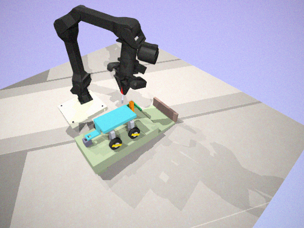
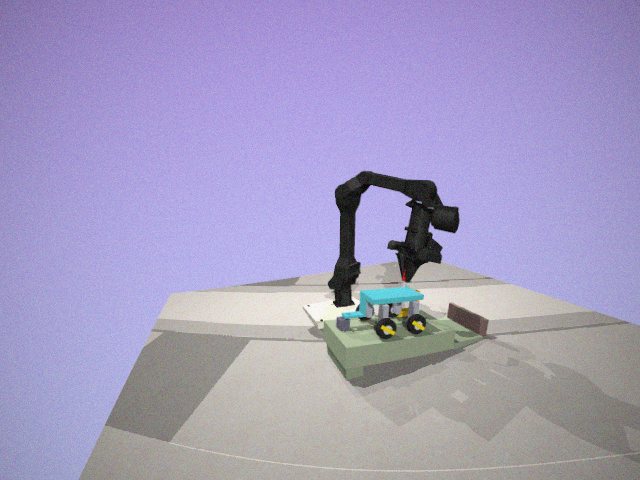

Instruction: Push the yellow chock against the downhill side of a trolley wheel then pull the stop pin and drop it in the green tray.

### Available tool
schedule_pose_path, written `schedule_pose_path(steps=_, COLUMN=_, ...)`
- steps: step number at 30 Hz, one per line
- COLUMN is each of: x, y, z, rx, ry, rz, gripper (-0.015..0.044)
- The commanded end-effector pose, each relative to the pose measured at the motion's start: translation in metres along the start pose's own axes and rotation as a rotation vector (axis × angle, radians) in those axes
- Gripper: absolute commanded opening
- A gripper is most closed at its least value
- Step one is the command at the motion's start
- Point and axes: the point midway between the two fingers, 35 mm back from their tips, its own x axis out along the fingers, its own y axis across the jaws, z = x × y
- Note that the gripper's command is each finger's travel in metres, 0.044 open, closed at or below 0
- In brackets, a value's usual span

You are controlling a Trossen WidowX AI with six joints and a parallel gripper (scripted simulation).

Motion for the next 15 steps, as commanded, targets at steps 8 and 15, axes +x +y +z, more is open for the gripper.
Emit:
schedule_pose_path(steps=8, x=-0.0017, y=0.0015, z=0.0070, rx=-0.124, ry=-0.030, rz=-0.006, gripper=0.0000)
schedule_pose_path(steps=15, x=-0.0014, y=0.0019, z=0.0055, rx=-0.337, ry=-0.069, rz=-0.027, gripper=0.0000)
